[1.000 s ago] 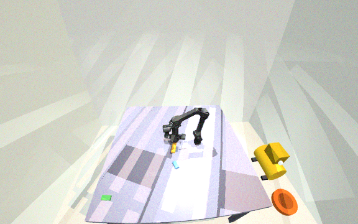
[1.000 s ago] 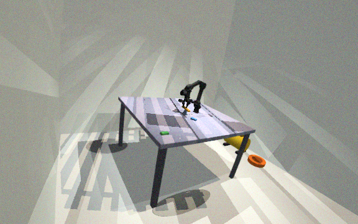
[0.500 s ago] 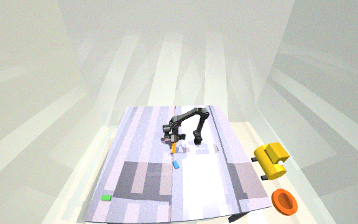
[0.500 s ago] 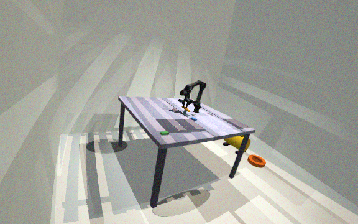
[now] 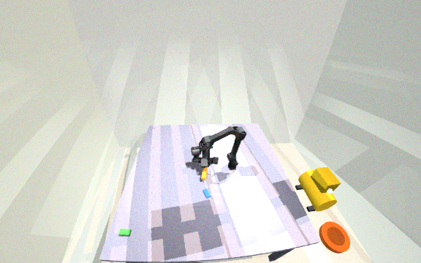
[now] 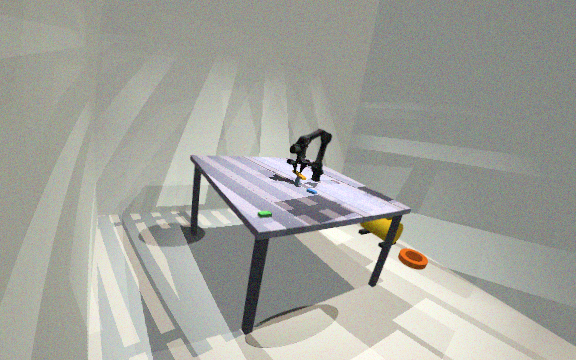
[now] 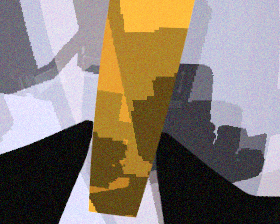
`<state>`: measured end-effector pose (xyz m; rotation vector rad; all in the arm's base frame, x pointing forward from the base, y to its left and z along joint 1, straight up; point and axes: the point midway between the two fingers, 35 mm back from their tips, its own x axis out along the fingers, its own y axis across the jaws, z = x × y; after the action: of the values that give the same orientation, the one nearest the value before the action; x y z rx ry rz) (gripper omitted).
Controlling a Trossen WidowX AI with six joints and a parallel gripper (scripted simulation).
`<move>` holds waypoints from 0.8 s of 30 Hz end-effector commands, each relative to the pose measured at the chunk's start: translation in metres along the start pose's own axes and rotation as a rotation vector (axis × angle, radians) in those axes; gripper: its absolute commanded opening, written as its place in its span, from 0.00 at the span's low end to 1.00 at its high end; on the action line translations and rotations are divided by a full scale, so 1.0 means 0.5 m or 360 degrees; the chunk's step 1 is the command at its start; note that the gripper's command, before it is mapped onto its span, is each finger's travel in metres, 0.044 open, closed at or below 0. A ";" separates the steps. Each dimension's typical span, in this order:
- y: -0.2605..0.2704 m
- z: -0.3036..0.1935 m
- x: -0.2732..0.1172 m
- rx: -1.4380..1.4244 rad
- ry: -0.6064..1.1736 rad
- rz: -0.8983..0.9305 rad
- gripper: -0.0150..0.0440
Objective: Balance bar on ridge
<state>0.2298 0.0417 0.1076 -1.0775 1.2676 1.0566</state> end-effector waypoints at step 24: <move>-0.009 0.003 -0.077 0.0000 0.0000 0.0000 1.00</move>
<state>0.2289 0.0416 0.1250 -1.0735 1.2810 1.0656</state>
